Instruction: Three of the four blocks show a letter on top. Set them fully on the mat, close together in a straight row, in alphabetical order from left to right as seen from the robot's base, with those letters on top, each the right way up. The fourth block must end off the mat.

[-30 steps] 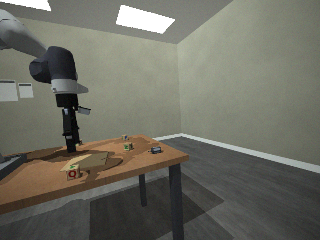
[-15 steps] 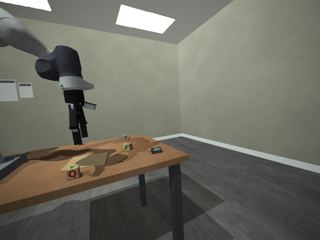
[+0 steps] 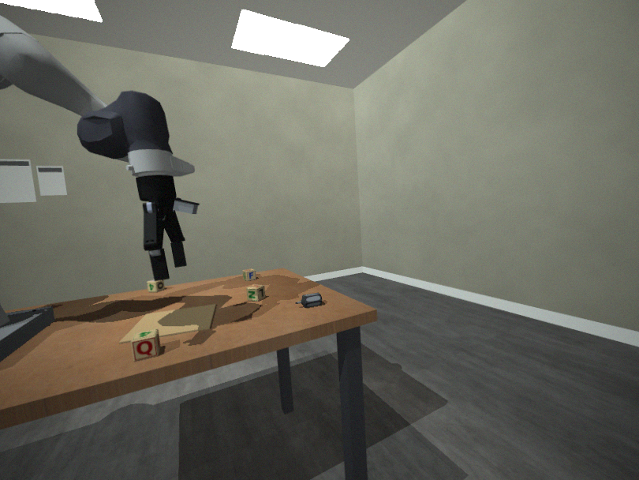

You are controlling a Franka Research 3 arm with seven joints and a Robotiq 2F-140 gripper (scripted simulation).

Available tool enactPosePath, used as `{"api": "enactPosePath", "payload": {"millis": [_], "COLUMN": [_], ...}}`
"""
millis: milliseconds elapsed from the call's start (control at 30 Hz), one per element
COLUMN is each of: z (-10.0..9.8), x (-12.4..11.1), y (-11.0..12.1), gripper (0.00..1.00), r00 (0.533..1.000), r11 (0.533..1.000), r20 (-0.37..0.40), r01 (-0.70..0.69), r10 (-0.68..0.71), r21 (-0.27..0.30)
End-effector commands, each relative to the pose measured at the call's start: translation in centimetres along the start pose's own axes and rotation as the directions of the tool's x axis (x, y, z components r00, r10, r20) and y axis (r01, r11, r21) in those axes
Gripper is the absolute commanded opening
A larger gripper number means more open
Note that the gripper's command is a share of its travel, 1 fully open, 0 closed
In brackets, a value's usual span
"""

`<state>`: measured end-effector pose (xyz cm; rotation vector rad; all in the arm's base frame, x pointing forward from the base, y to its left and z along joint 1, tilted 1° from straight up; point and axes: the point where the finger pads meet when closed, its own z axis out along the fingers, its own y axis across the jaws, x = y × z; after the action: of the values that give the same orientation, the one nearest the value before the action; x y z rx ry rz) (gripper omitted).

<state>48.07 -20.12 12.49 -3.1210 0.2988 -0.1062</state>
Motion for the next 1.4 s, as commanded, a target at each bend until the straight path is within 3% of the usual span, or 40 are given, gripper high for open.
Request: {"api": "enactPosePath", "payload": {"millis": [0, 1000, 1367], "z": [-0.4, -2.2, -2.9], "x": [0.3, 1.7, 2.0], "y": [-0.9, -7.4, -10.8], "gripper": [1.00, 1.00, 1.00], "r00": [0.991, 0.935, 0.890], "r11": [0.990, 0.936, 0.892], "r20": [-0.018, -0.051, -0.061], "r01": [-0.136, -0.351, -0.453], "r10": [0.135, 0.350, 0.452], "r21": [-0.025, -0.008, 0.005]}}
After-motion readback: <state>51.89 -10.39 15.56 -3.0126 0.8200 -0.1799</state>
